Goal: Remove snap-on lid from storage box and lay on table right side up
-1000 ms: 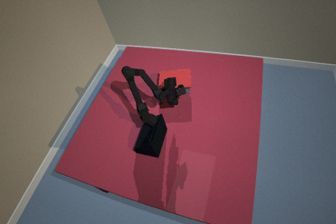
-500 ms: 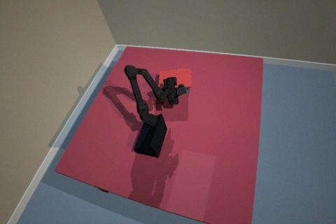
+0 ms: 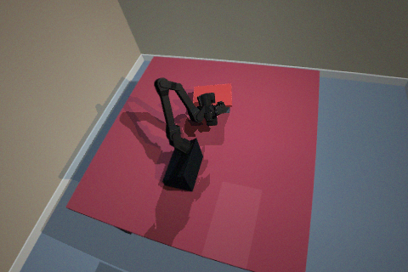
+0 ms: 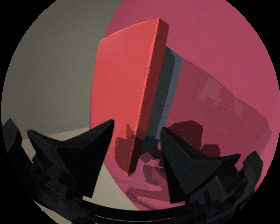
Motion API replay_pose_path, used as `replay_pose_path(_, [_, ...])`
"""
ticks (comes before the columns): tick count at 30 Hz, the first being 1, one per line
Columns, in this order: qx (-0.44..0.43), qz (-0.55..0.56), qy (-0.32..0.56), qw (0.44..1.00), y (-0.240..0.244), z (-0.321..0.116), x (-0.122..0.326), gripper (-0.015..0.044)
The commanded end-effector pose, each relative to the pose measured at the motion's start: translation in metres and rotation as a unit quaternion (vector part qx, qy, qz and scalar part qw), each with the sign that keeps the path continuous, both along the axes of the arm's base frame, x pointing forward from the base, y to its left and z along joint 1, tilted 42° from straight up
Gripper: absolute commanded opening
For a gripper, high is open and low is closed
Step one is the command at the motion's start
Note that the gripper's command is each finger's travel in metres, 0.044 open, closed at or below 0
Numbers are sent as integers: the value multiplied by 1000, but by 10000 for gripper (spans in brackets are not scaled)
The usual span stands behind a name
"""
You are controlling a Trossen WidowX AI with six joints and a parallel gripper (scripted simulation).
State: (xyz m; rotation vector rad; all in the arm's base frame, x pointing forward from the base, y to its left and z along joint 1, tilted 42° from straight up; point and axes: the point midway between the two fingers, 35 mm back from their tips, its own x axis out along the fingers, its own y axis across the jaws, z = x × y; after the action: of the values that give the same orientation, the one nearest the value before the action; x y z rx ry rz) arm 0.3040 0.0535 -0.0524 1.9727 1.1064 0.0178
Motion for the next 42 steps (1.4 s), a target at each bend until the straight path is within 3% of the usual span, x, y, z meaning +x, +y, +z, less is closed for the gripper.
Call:
replay_pose_path(1, [0, -2, 1, 1000, 4, -3, 5, 235])
replay_pose_path(16, [8, -4, -3, 1000, 23, -9, 16, 235])
replay_pose_path(19, [8, -4, -3, 1000, 23, -9, 16, 156])
replay_pose_path(29, [8, -4, -3, 1000, 23, -9, 16, 90])
replay_pose_path(33, [8, -4, -3, 1000, 23, -9, 16, 0])
replay_pose_path(42, [8, -2, -5, 1000, 22, -7, 16, 0])
